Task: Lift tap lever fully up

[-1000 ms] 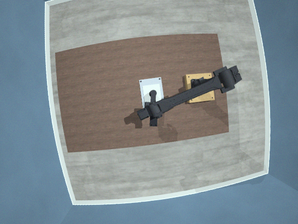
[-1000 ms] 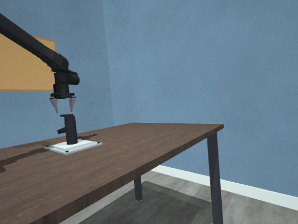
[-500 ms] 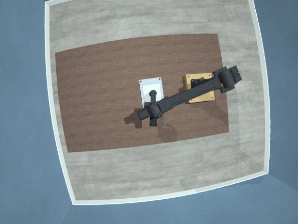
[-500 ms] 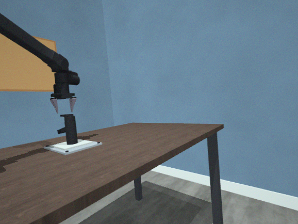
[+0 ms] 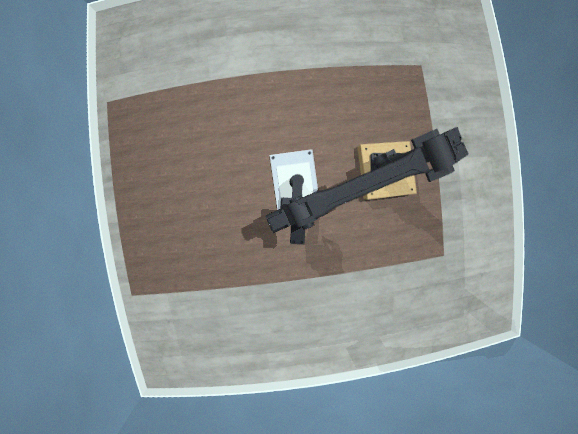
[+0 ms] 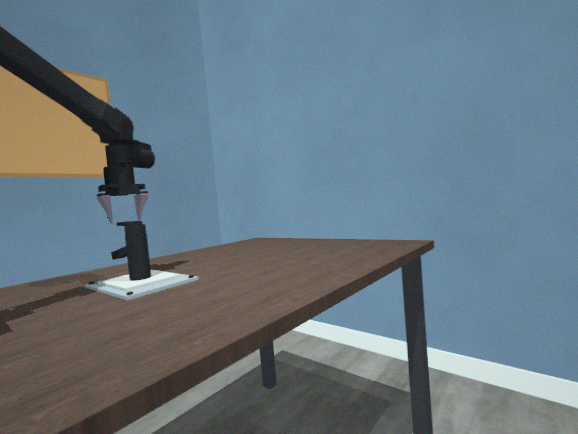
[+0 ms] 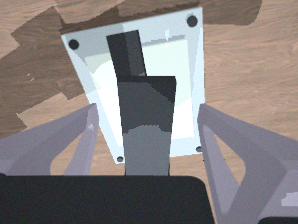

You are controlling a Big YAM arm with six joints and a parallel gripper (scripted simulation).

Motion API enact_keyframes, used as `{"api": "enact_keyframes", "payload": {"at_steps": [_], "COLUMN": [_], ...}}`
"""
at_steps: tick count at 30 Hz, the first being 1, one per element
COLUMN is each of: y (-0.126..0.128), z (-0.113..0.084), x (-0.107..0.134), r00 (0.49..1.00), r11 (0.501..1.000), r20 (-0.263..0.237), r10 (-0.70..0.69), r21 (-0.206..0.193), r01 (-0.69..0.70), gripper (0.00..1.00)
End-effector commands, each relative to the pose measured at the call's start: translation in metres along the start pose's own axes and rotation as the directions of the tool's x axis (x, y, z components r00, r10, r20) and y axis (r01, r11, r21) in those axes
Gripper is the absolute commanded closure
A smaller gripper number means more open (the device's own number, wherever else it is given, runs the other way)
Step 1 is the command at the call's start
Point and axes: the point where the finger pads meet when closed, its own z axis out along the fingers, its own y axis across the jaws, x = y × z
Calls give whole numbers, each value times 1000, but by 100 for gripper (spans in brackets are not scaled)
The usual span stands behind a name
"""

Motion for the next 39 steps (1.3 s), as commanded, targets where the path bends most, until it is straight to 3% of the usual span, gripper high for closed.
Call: {"api": "enact_keyframes", "payload": {"at_steps": [1,29,39], "y": [-4,-4,-8], "z": [8,19,15], "x": [0,1,-1], "r00": [1000,1000,1000], "r11": [1000,1000,1000], "r20": [-5,-6,-1], "r10": [0,0,0], "r21": [-5,-8,2], "r01": [0,0,0], "gripper": [31,31,31]}}
